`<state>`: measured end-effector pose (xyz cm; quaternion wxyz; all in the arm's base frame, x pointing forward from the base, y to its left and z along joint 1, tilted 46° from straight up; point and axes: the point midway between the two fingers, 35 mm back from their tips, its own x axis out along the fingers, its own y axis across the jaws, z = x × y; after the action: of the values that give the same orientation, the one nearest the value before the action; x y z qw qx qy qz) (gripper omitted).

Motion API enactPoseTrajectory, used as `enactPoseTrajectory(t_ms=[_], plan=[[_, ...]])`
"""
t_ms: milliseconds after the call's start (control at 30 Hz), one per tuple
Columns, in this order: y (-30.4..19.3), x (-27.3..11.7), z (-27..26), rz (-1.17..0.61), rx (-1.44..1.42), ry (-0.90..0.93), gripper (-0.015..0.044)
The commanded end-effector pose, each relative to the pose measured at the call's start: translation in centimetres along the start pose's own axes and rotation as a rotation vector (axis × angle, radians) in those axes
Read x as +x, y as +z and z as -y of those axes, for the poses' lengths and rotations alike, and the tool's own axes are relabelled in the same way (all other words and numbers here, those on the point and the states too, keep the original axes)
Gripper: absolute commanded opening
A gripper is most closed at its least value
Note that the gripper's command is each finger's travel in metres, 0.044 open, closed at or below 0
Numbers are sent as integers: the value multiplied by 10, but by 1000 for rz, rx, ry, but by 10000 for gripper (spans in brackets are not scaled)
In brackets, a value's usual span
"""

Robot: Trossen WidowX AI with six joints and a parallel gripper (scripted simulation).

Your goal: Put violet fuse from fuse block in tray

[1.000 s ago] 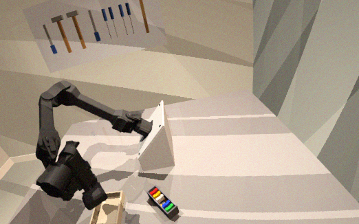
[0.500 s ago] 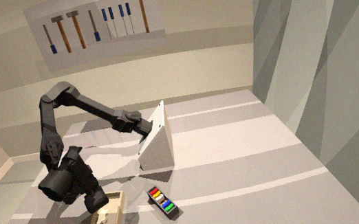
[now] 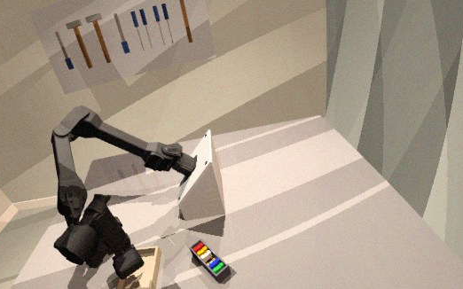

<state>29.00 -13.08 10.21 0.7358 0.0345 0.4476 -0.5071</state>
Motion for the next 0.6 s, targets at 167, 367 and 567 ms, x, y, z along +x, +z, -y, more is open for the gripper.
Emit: enactPoseTrajectory(t_ms=[167,367,567], plan=[[0,0,0,0,2,0,236],[-1,-25,-1,-4,-2,2,330],[-1,-37,0,-4,-4,3,330]])
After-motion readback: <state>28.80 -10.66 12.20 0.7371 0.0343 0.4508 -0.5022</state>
